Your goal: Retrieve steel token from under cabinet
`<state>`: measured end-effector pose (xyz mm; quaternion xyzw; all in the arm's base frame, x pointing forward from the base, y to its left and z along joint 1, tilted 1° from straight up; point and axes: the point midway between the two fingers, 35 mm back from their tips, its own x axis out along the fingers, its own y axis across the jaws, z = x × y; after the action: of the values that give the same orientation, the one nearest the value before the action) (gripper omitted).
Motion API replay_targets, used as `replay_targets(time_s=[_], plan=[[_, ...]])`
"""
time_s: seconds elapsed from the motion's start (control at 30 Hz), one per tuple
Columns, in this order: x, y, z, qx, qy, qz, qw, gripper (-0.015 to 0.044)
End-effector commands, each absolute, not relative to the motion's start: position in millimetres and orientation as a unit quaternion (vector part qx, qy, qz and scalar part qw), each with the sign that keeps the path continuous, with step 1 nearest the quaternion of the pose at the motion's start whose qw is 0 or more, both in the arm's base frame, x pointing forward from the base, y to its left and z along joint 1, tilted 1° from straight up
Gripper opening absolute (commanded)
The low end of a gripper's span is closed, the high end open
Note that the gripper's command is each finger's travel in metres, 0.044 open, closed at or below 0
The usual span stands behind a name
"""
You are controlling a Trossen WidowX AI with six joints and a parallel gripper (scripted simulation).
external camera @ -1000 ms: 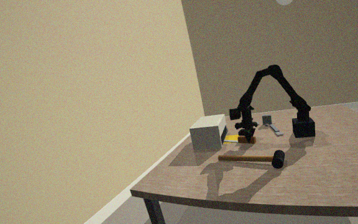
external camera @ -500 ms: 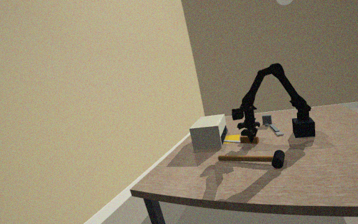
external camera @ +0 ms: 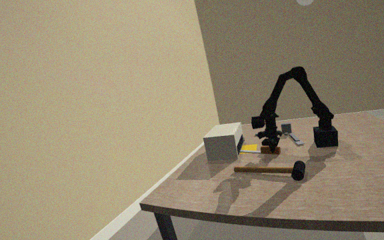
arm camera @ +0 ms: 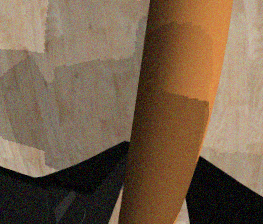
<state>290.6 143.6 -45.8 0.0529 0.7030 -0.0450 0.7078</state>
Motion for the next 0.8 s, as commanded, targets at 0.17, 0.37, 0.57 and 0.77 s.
replay_targets(time_s=[0.17, 0.37, 0.57, 0.77], plan=[[275.5, 146.0, -46.8, 0.053, 0.705, -0.046, 0.705, 0.0], [267.5, 147.6, -46.9, 0.053, 0.706, -0.046, 0.705, 0.0], [259.2, 149.4, -47.0, 0.053, 0.706, -0.046, 0.705, 0.0], [250.6, 151.2, -47.1, 0.053, 0.706, -0.046, 0.705, 0.0]])
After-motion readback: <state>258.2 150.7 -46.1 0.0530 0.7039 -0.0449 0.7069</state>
